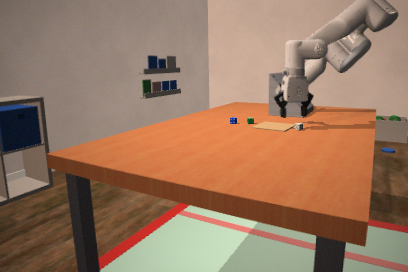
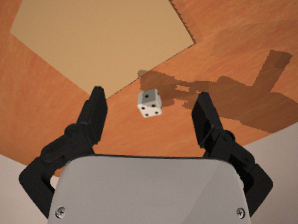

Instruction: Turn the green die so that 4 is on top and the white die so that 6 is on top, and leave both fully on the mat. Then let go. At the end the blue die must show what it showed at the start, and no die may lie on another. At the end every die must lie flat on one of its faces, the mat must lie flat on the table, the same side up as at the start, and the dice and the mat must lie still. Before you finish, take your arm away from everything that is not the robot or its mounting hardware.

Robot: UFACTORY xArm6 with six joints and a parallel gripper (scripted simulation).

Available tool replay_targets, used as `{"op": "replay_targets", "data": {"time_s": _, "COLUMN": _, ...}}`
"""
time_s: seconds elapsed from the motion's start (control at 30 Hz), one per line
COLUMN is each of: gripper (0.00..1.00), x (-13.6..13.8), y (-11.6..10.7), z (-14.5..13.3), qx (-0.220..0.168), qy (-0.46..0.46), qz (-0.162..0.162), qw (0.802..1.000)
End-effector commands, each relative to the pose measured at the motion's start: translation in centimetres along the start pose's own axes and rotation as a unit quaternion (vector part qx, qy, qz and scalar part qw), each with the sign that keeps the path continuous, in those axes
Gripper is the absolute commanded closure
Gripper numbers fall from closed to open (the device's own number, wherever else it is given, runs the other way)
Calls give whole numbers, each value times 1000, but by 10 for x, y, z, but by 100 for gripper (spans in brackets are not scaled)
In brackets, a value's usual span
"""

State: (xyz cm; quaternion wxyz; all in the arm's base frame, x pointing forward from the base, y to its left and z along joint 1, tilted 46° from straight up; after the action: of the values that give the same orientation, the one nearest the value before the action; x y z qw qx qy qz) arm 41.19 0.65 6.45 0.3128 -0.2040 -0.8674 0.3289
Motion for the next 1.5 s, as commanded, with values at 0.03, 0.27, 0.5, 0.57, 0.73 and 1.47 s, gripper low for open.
{"op": "replay_targets", "data": {"time_s": 0.03, "gripper": 0, "x": -1, "y": -1, "z": -1, "qx": -1, "qy": 0, "qz": 1, "qw": 1000}}
{"op": "replay_targets", "data": {"time_s": 0.27, "gripper": 0, "x": -1, "y": -15, "z": -1, "qx": -1, "qy": 0, "qz": 1, "qw": 1000}}
{"op": "replay_targets", "data": {"time_s": 0.5, "gripper": 0, "x": -1, "y": -66, "z": -1, "qx": -1, "qy": 0, "qz": 1, "qw": 1000}}
{"op": "replay_targets", "data": {"time_s": 0.57, "gripper": 0, "x": -1, "y": -81, "z": -1, "qx": -1, "qy": 0, "qz": 1, "qw": 1000}}
{"op": "replay_targets", "data": {"time_s": 0.73, "gripper": 0, "x": 0, "y": -104, "z": -1, "qx": -1, "qy": 0, "qz": 1, "qw": 1000}}
{"op": "replay_targets", "data": {"time_s": 1.47, "gripper": 0, "x": -64, "y": -105, "z": 90, "qx": 3, "qy": 52, "qz": 5, "qw": 999}}
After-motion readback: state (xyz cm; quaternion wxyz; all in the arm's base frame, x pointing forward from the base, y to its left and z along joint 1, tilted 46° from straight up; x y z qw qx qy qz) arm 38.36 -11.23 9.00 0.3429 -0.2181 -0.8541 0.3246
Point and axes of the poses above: the point where the finger pads meet when closed, its own y axis out along the fingers, its own x axis across the jaws, z = x × y, the point moved 5 cm from there along -y, back along the fingers, and after that the axes turned 10 degrees about -y, right-handed, at the moved point
